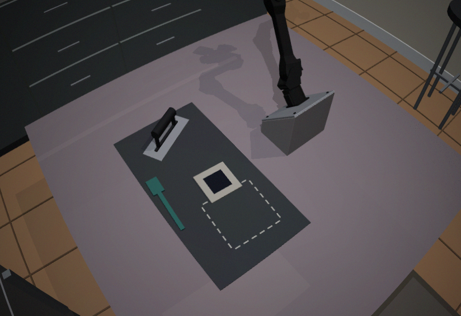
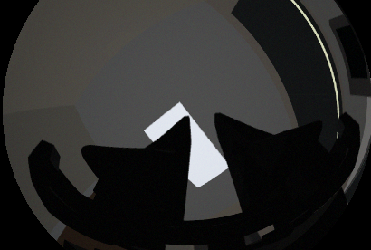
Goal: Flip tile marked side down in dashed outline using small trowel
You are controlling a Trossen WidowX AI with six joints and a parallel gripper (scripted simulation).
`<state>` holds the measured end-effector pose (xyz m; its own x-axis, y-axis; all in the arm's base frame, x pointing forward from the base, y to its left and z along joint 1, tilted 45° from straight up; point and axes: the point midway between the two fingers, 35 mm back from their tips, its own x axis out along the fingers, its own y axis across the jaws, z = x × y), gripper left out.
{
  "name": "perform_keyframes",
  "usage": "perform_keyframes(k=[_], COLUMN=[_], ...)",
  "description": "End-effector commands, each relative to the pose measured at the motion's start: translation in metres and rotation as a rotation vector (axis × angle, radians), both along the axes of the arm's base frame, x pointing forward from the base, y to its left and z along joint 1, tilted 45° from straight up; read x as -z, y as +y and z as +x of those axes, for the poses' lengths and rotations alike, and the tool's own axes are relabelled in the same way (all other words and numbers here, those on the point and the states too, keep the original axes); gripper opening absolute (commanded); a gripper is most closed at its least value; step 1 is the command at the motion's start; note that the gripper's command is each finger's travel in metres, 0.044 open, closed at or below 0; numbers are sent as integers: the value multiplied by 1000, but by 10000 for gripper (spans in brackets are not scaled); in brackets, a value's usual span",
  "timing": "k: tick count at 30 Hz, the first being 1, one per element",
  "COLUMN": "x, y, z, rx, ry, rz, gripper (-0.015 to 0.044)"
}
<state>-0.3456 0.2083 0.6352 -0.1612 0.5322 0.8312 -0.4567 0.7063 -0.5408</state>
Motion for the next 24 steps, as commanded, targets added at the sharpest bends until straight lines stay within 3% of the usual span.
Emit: perform_keyframes(k=[1,7,11,24], x=[0,0,0,0], y=[0,0,0,0], z=[0,0,0,0], rx=[0,0,0,0], ry=[0,0,0,0], rz=[0,0,0,0], gripper=[100,100,0,0])
